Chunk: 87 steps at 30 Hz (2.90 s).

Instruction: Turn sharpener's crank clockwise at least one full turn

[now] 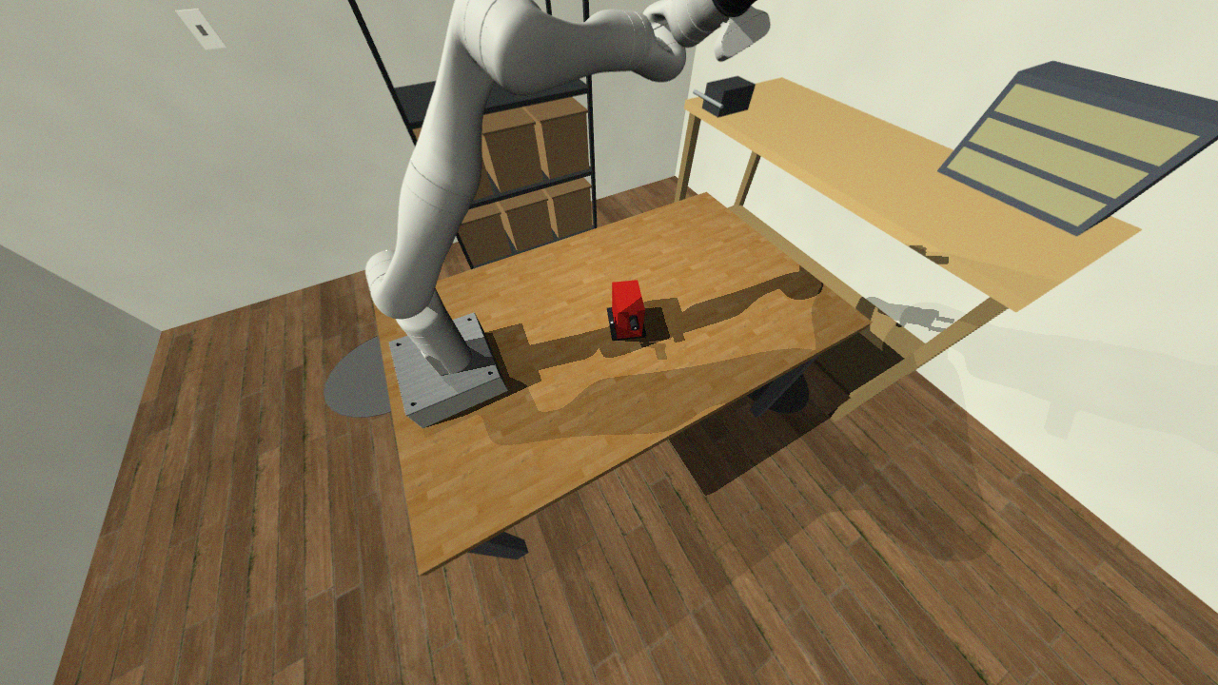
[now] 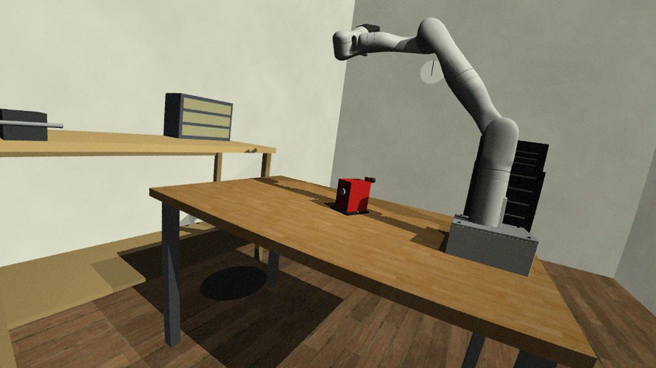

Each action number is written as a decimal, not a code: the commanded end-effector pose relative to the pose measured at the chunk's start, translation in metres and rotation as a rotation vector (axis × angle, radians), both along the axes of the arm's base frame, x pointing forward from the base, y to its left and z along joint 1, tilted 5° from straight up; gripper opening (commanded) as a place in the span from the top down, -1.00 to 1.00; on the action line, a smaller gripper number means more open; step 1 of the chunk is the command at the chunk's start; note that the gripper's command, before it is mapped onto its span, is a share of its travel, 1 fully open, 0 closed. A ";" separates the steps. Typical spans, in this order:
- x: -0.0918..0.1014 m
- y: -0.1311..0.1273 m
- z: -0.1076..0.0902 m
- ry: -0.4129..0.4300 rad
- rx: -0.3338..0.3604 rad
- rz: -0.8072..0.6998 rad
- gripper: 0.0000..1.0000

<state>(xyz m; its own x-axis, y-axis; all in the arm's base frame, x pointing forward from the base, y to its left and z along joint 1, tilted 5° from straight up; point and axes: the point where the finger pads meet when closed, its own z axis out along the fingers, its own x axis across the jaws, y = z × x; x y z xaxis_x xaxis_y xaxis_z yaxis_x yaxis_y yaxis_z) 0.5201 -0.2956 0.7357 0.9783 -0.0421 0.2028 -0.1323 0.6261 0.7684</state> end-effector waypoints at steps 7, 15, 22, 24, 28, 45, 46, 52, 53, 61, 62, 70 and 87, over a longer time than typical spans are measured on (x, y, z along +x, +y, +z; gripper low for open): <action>-0.001 0.000 0.001 -0.003 -0.001 0.000 -1.00; -0.001 0.000 0.001 -0.003 -0.001 0.000 -1.00; 0.000 -0.001 0.000 0.000 0.005 0.001 -1.00; 0.001 -0.003 -0.002 0.005 0.011 0.003 -1.00; 0.001 -0.008 -0.005 0.012 0.022 0.003 -1.00; 0.008 -0.058 -0.061 0.093 0.204 0.018 -1.00; 0.008 -0.063 -0.068 0.101 0.225 0.020 -1.00; 0.008 -0.083 -0.100 0.136 0.321 0.026 -1.00; 0.008 -0.088 -0.110 0.144 0.347 0.028 -1.00; -0.002 -0.122 -0.186 0.195 0.563 0.038 -1.00; -0.002 -0.122 -0.186 0.195 0.563 0.038 -1.00; -0.002 -0.122 -0.186 0.195 0.563 0.038 -1.00; -0.009 -0.133 -0.225 0.209 0.670 0.043 -1.00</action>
